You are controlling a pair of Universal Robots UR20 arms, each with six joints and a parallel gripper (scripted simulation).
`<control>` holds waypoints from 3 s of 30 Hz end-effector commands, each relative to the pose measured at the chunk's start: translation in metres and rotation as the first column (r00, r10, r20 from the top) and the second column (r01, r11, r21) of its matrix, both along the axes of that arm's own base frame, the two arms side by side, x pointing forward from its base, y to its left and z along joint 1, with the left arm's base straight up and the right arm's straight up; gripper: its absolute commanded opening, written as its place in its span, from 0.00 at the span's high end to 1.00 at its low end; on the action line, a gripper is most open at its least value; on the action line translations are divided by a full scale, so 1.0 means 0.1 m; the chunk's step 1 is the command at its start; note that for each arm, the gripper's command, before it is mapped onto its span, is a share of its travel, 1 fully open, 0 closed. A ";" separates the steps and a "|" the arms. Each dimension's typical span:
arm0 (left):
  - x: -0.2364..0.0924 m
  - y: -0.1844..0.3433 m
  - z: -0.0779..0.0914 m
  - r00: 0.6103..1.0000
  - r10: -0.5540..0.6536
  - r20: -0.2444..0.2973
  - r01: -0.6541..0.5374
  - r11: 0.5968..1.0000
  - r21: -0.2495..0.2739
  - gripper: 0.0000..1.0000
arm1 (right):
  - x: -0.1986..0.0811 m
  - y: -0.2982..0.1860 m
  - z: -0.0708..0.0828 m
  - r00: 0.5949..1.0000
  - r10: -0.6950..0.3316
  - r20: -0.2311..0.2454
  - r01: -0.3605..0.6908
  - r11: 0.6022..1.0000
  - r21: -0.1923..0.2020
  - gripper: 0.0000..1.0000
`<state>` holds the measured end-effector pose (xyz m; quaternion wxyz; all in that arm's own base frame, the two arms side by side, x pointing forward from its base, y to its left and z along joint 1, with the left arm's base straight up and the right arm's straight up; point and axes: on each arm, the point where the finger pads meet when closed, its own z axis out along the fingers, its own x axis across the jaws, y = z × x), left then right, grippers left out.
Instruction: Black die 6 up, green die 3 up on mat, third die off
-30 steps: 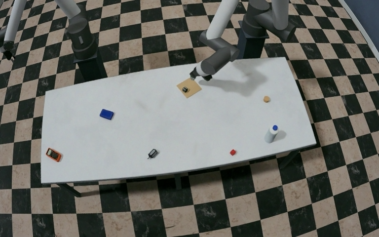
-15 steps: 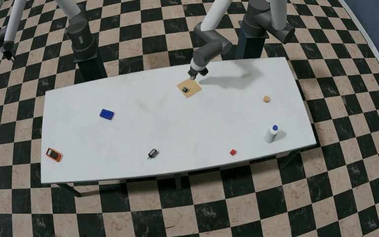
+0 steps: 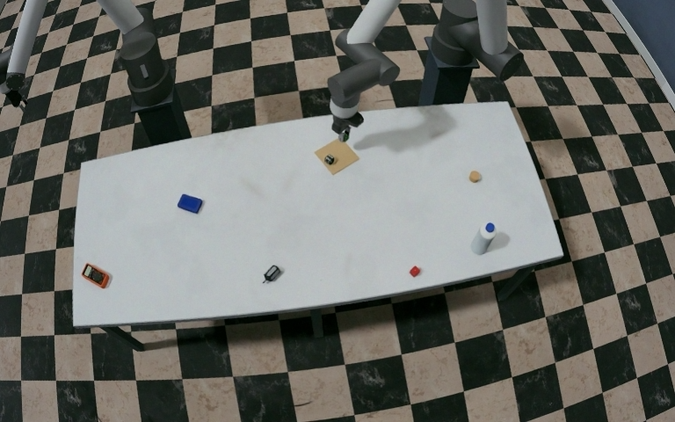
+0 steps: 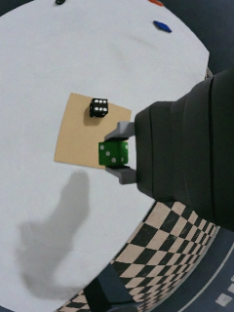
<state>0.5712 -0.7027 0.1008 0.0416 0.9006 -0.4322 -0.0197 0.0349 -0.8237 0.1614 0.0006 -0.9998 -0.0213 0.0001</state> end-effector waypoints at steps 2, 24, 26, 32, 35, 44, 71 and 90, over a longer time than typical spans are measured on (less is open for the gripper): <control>0.00 0.00 0.00 0.997 0.000 0.072 -0.004 0.998 0.058 0.43 | 0.00 0.00 0.01 1.000 0.000 0.000 0.000 1.000 -0.001 0.00; -0.02 -0.02 -0.02 0.951 -0.037 0.308 -0.043 0.967 0.250 0.43 | 0.00 0.00 0.01 1.000 0.000 0.000 0.000 1.000 -0.001 0.00; -0.03 -0.02 -0.02 0.944 -0.042 0.327 -0.049 0.963 0.265 0.43 | 0.00 0.00 0.01 1.000 0.000 0.000 0.000 1.000 -0.001 0.00; -0.04 -0.04 -0.02 0.894 -0.083 0.440 -0.088 0.931 0.354 0.43 | 0.00 0.00 0.01 1.000 0.000 0.000 0.000 1.000 -0.001 0.00; -0.04 -0.04 -0.02 0.889 -0.087 0.450 -0.092 0.928 0.362 0.43 | 0.00 0.00 0.01 1.000 0.000 0.000 0.000 1.000 -0.001 0.00; -0.05 -0.04 -0.03 0.846 -0.122 0.520 -0.127 0.900 0.418 0.43 | 0.00 0.00 0.01 1.000 0.000 0.000 0.000 1.000 -0.001 0.00; -0.06 -0.06 -0.05 0.781 -0.174 0.600 -0.178 0.858 0.481 0.43 | 0.00 0.00 0.01 1.000 0.000 0.000 0.000 1.000 -0.001 0.00; -0.06 -0.06 -0.22 0.781 -0.174 0.600 -0.178 0.858 0.481 0.43 | 0.00 0.00 0.01 1.000 0.000 0.000 0.000 1.000 -0.001 0.00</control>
